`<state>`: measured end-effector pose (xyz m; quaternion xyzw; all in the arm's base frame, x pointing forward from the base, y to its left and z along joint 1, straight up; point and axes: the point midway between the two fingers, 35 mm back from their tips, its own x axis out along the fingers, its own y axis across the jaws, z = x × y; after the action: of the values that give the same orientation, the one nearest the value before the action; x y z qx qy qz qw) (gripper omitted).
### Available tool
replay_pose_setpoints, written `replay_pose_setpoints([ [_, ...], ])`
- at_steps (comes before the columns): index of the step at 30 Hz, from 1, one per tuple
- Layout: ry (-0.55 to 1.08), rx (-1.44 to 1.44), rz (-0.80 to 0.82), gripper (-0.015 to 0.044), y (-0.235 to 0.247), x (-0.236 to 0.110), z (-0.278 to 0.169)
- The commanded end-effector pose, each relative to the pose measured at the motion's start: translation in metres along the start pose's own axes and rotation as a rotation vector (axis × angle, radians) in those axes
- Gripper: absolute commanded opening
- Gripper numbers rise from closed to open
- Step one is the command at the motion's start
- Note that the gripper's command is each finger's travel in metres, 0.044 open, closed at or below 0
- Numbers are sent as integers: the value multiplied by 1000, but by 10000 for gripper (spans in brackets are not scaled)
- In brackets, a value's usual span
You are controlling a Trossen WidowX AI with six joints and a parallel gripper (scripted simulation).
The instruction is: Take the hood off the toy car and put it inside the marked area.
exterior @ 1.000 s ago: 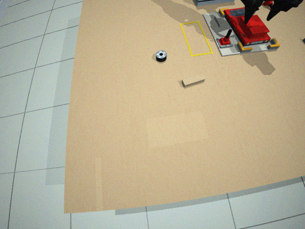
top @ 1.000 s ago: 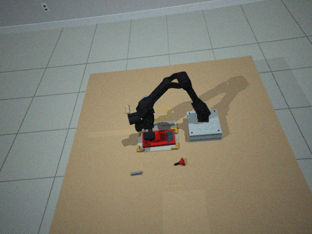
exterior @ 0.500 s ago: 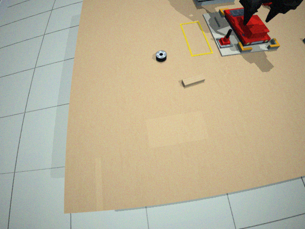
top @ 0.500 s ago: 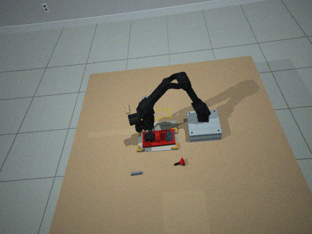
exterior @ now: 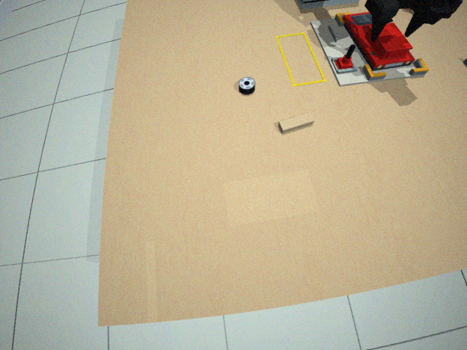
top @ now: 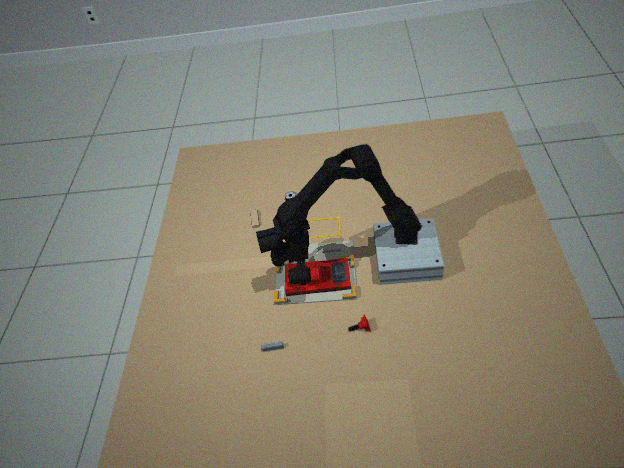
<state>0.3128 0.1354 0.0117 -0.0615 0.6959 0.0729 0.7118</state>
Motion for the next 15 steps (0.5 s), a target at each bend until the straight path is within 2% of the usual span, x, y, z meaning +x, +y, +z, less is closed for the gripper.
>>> replay_pose_setpoints([
  [1,2,4,-4,440,-1,4,0],
  [15,2,4,-4,440,-1,11,0],
])
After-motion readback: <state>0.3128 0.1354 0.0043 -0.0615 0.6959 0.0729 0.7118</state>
